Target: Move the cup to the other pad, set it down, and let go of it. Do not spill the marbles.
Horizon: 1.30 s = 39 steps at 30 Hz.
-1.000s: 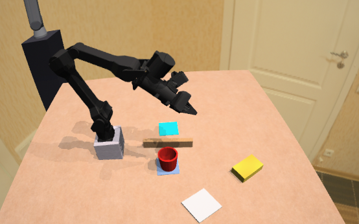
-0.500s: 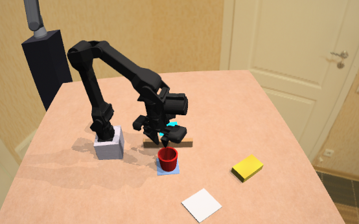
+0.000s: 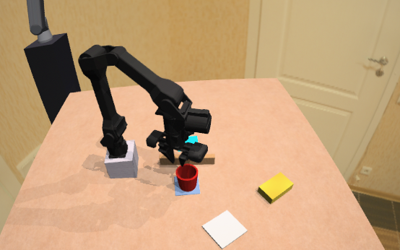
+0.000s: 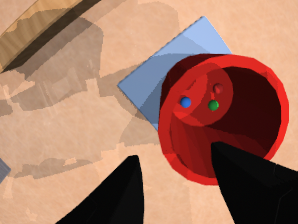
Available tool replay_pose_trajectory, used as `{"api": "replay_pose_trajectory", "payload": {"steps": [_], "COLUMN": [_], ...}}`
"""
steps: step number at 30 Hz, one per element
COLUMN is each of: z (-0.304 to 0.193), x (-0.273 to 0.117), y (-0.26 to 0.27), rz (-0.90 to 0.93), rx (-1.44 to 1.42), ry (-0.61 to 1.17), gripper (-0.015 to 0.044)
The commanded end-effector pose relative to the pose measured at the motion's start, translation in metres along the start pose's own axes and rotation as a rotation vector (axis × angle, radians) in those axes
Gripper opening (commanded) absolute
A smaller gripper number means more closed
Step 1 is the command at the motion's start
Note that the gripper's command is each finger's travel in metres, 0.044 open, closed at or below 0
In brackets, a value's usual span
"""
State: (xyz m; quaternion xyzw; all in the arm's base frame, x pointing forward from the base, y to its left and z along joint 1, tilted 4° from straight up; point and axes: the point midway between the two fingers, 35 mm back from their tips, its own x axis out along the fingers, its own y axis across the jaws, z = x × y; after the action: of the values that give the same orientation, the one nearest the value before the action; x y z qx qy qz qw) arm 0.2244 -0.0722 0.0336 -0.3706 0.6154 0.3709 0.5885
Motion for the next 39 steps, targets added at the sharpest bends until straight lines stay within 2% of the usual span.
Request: {"api": "replay_pose_trajectory", "payload": {"steps": [1, 39], "z": [-0.001, -0.001], "x": [0.008, 0.064], "y": [0.0, 0.001], "rz": [0.006, 0.006], "rx": [-0.004, -0.004], "ry": [0.006, 0.006], "gripper": [0.0148, 0.0148]}}
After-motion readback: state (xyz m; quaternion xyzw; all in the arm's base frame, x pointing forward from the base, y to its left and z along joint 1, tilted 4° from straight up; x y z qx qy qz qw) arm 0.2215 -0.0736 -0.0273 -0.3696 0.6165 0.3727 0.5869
